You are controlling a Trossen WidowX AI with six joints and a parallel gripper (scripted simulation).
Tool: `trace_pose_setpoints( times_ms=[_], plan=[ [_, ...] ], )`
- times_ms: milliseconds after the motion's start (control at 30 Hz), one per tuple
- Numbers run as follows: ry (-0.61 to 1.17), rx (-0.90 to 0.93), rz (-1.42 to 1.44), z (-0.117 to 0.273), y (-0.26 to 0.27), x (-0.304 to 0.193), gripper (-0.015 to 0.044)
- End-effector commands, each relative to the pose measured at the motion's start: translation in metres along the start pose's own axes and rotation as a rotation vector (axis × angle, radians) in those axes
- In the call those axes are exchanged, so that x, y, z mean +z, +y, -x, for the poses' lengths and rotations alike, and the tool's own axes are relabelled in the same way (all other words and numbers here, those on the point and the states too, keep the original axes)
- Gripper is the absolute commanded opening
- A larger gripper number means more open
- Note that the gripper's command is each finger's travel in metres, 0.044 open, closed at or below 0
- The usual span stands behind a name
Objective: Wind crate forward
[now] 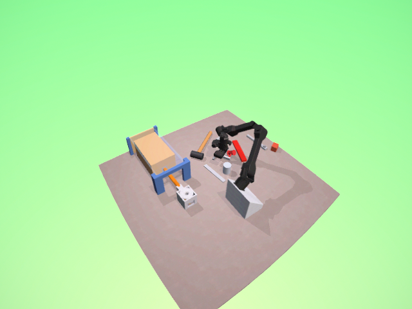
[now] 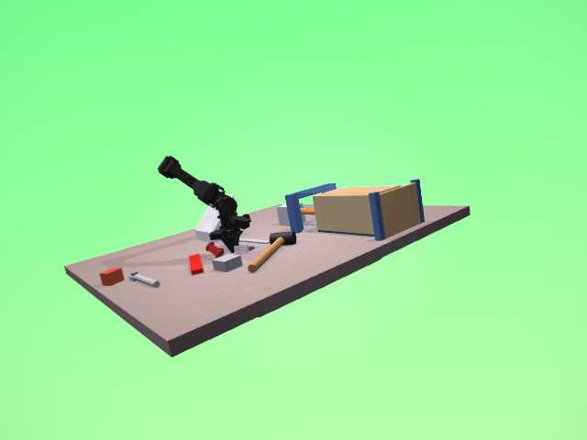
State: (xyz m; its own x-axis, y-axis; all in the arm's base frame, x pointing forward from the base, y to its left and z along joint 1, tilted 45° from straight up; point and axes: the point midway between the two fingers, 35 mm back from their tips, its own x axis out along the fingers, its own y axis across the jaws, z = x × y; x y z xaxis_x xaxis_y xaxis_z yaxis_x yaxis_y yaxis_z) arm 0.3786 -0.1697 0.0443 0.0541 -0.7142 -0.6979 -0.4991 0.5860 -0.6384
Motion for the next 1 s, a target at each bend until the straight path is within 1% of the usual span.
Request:
trace_pose_setpoints(
  times_ms=[0, 267, 300, 467, 533, 600, 700, 967],
  plan=[
    [0.000, 0.000, -0.001, 0.000, 0.000, 0.000, 0.0073],
    [0.000, 0.000, -0.001, 0.000, 0.000, 0.000, 0.0020],
    [0.000, 0.000, -0.001, 0.000, 0.000, 0.000, 0.0000],
    [0.000, 0.000, -0.001, 0.003, 0.000, 0.001, 0.0000],
    [-0.002, 0.004, -0.001, 0.015, -0.001, 0.004, 0.0000],
    [-0.005, 0.010, -0.001, 0.038, -0.002, 0.008, 0.0000],
    [-0.005, 0.017, -0.001, 0.090, -0.002, 0.010, 0.0000],
    [0.001, 0.014, 0.001, 0.150, -0.001, 0.001, 0.0000]
  ],
)
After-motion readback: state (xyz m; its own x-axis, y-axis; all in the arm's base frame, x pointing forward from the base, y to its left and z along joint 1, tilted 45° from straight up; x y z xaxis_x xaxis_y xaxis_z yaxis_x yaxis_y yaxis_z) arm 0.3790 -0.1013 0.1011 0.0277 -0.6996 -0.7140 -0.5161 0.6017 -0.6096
